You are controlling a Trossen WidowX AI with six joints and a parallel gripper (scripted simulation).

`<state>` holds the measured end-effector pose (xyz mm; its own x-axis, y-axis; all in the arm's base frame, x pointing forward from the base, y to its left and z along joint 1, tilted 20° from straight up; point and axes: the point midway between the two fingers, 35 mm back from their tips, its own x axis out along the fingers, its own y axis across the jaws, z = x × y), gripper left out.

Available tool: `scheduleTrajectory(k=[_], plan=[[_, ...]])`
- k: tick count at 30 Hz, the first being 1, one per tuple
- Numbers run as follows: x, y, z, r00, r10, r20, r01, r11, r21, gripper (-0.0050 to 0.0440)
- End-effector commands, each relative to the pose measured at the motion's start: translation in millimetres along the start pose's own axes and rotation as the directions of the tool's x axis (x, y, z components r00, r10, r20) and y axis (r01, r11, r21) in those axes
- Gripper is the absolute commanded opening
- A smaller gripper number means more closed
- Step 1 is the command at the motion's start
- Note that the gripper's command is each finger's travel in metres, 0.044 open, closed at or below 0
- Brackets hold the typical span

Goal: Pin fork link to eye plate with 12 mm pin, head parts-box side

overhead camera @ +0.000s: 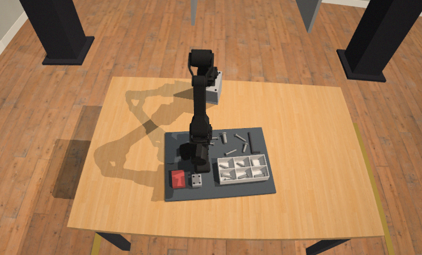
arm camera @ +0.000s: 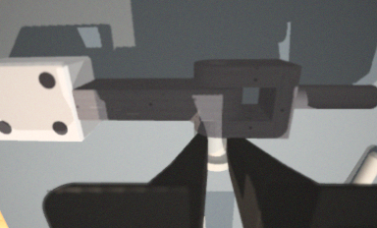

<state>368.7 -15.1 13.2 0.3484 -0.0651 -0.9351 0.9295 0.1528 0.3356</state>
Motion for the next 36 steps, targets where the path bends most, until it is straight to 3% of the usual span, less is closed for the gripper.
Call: scheduleTrajectory(k=[1, 13, 14, 36], plan=[[-3.8, 6.1, 18.9, 0.998, 0.016, 0.057, -0.018, 0.999, 0.032, -0.005], [-3.8, 6.1, 18.9, 0.998, 0.016, 0.057, -0.018, 0.999, 0.032, -0.005], [-3.8, 6.1, 18.9, 0.998, 0.016, 0.057, -0.018, 0.999, 0.032, 0.015], [-2.5, 1.9, 18.0, 0.998, 0.005, 0.055, -0.007, 1.0, 0.03, 0.015]])
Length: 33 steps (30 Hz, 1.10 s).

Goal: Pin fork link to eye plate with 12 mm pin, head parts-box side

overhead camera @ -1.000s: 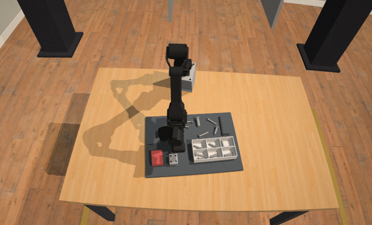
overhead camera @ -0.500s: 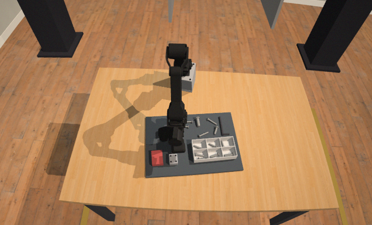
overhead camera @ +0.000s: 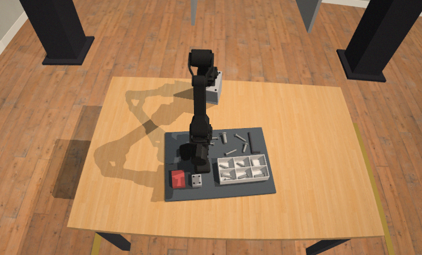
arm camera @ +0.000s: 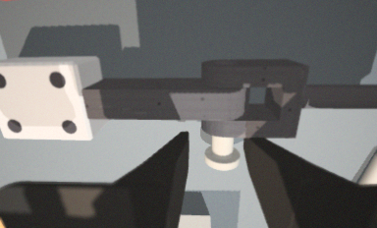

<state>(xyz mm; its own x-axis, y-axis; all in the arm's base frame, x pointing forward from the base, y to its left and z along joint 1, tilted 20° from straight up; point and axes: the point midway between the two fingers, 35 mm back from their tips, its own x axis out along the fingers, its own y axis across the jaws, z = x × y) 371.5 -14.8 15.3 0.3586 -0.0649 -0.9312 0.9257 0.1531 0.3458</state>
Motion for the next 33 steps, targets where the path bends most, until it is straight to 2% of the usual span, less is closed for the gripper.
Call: scheduleTrajectory(k=[1, 16, 33], plan=[[-1, -1, 18, 0.999, -0.006, 0.053, 0.004, 1.0, 0.029, 0.015], [-2, -1, 18, 0.999, -0.004, 0.054, 0.002, 1.0, 0.029, 0.015], [-16, 5, 20, 0.998, 0.022, 0.059, -0.024, 0.999, 0.031, 0.015]])
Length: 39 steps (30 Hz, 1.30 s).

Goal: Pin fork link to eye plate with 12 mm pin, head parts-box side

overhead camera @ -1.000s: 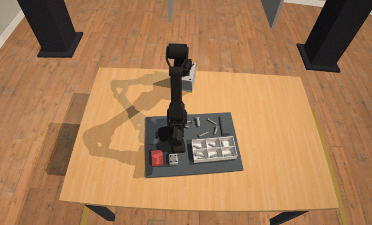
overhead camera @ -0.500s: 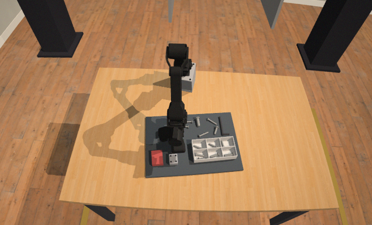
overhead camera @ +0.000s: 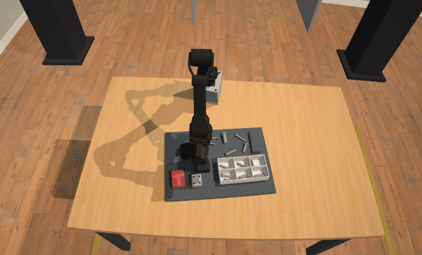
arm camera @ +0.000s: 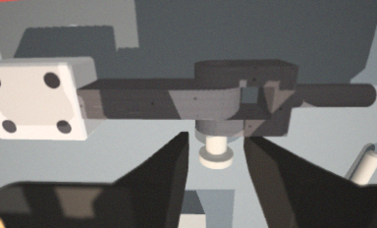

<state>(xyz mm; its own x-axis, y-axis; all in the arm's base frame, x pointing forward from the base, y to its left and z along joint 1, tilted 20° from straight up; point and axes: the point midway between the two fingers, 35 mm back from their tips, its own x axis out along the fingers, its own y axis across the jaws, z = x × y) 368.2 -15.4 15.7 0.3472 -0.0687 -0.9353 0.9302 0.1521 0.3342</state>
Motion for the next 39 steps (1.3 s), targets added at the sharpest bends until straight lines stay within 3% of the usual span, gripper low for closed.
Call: scheduleTrajectory(k=[1, 39], plan=[[-16, 8, 19, 0.998, 0.035, 0.057, -0.037, 0.999, 0.031, 0.015], [-42, 8, 17, 0.998, 0.037, 0.05, -0.039, 0.999, 0.029, 0.015]])
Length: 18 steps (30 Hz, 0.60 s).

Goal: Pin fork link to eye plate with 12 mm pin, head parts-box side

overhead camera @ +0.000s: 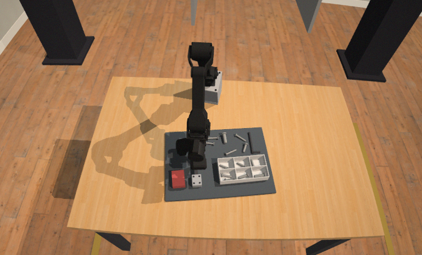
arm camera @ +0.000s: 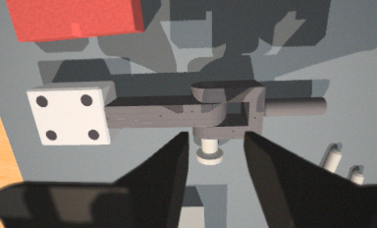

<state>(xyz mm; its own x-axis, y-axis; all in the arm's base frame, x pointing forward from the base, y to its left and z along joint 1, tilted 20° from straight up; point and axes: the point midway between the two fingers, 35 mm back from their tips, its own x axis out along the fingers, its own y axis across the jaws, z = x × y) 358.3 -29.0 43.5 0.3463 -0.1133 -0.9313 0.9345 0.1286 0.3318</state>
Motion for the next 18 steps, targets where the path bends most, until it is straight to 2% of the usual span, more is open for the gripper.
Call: scheduleTrajectory(k=[1, 7, 8, 18], plan=[[-13.5, 10.1, 1.9, 0.999, 0.043, 0.005, -0.043, 0.999, 0.008, 0.015], [-13.6, 10.3, 2.0, 0.999, 0.045, 0.005, -0.045, 0.999, 0.008, 0.015], [-13.6, 10.4, 2.0, 0.999, 0.045, 0.005, -0.045, 0.999, 0.008, -0.005], [-13.6, 10.4, 2.0, 0.999, 0.045, 0.005, -0.045, 0.999, 0.008, -0.005]])
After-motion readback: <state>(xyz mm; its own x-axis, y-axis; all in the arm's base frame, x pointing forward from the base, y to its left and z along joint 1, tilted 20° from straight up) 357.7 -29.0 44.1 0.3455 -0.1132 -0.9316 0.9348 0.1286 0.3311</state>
